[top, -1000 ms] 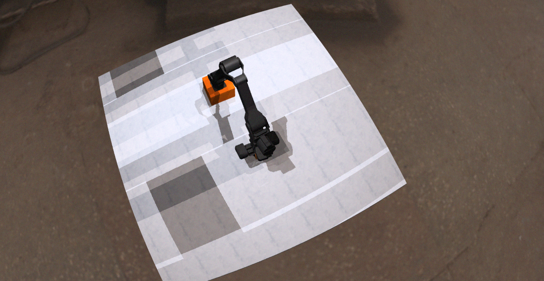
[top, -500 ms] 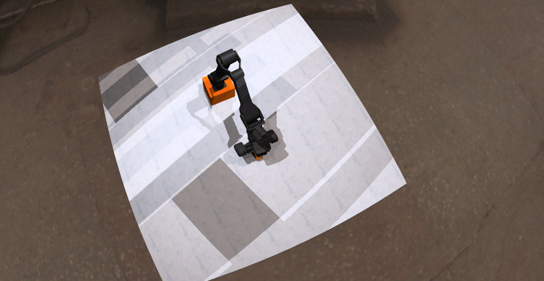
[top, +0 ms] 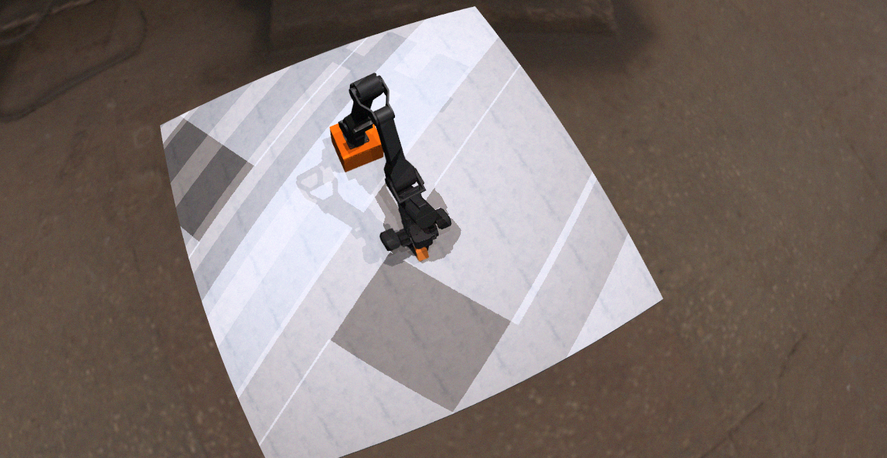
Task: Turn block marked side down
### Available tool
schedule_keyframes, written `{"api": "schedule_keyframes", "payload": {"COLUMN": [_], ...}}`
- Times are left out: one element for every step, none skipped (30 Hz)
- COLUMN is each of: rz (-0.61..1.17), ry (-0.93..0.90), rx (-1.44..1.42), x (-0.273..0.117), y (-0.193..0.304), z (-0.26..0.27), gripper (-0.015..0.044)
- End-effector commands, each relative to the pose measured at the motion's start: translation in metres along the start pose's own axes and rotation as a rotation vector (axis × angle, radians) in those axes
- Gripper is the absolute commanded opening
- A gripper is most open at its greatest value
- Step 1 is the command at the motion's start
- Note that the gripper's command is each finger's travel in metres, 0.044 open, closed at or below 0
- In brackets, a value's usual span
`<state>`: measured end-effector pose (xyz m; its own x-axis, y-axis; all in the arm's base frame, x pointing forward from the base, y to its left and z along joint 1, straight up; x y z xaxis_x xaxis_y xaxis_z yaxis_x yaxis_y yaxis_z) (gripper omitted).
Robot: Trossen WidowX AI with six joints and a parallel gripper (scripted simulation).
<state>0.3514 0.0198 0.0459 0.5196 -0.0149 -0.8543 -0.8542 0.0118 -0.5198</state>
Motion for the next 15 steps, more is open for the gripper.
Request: {"api": "schedule_keyframes", "payload": {"rz": [-0.042,-0.057,-0.072,-0.087,-0.101,-0.116,-0.131,-0.146,-0.161,-0.176,-0.19,-0.205,-0.22,-0.235,-0.25], "ry": [0.004,0.004,0.004,0.005,0.005,0.005,0.005,0.006,0.006,0.006,0.006,0.007,0.007,0.007,0.008], "rx": [0.001,0.0,0.0,-0.001,-0.001,-0.001,-0.002,-0.002,-0.002,-0.003,-0.003,-0.003,-0.003,-0.003,-0.003], "x": [0.004,0.006,0.009,0.011,0.014,0.016,0.018,0.02,0.022,0.024,0.025,0.027,0.028,0.029,0.03], "y": [0.002,0.003,0.004,0.005,0.006,0.007,0.008,0.009,0.011,0.012,0.013,0.015,0.016,0.017,0.019], "z": [0.0,0.0,0.0,0.0,0.001,0.001,0.001,0.001,0.001,0.001,0.001,0.001,0.001,0.001,0.001], "gripper": [0.0,0.0,0.0,0.0,0.0,0.0,0.0,0.0,0.0,0.0,0.0,0.0,0.0,0.0,0.0]}}
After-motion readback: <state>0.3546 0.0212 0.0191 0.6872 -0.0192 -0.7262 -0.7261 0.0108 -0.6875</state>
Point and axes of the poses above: the point midway between the two fingers, 35 mm back from their tips, its own x axis out along the fingers, its own z axis across the jaws, y = z × x, the point moved 6 cm from there along -x, back along the fingers, and after that the axes turned 1 degree about -x, right-handed, at the moved point
